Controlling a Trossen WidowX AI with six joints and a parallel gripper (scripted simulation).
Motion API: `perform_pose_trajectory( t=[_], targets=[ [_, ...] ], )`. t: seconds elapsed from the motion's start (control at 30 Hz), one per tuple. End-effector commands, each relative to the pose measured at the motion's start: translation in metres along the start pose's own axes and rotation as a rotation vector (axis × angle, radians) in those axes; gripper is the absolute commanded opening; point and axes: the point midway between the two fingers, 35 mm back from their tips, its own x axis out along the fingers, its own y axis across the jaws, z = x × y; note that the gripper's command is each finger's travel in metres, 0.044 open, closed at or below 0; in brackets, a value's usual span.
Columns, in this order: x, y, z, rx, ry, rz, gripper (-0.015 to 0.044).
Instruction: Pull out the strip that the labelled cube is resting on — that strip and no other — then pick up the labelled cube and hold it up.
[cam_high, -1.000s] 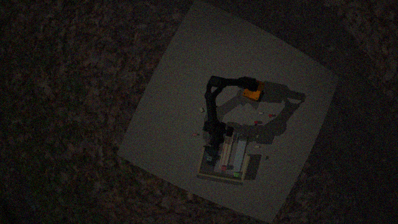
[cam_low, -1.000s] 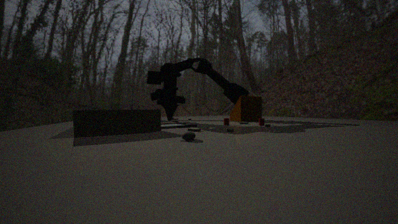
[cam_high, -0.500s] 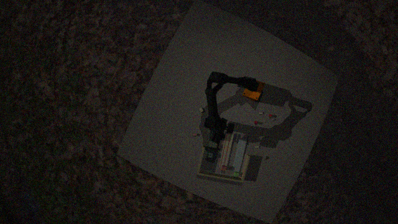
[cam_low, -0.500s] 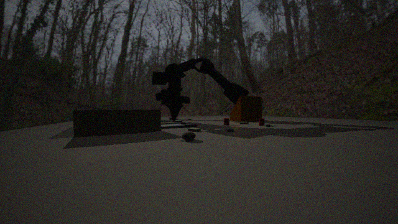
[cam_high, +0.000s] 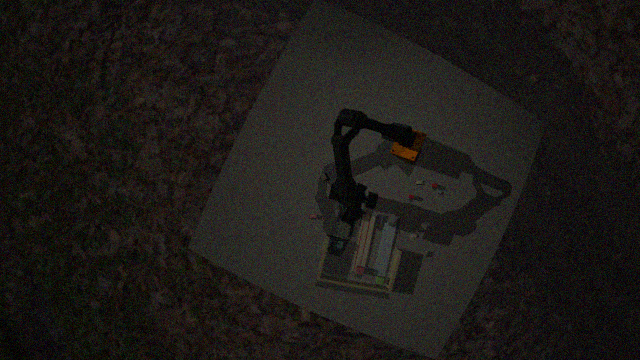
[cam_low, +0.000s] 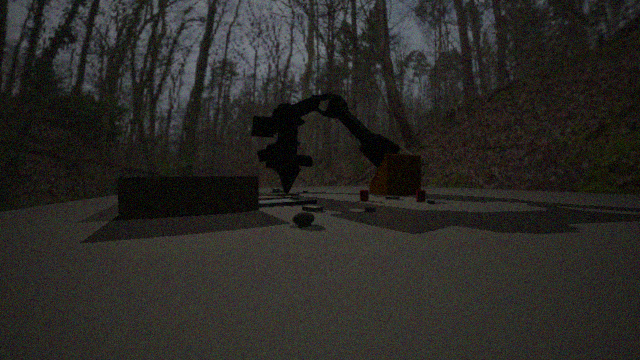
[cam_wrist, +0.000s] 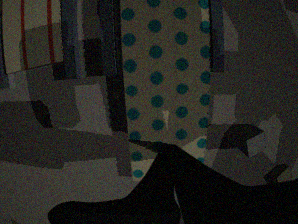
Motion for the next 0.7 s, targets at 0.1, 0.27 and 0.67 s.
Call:
perform_pose_trajectory(
  t=[0.1, 0.27, 0.67],
  targets=[
    [0.006, -0.001, -0.019, -0.007, 0.027, 0.000, 0.0000],
    [0.006, -0.001, -0.026, -0.007, 0.028, 0.000, 0.0000],
    [0.005, -0.001, -0.043, -0.008, 0.028, 0.000, 0.0000]
  ],
)
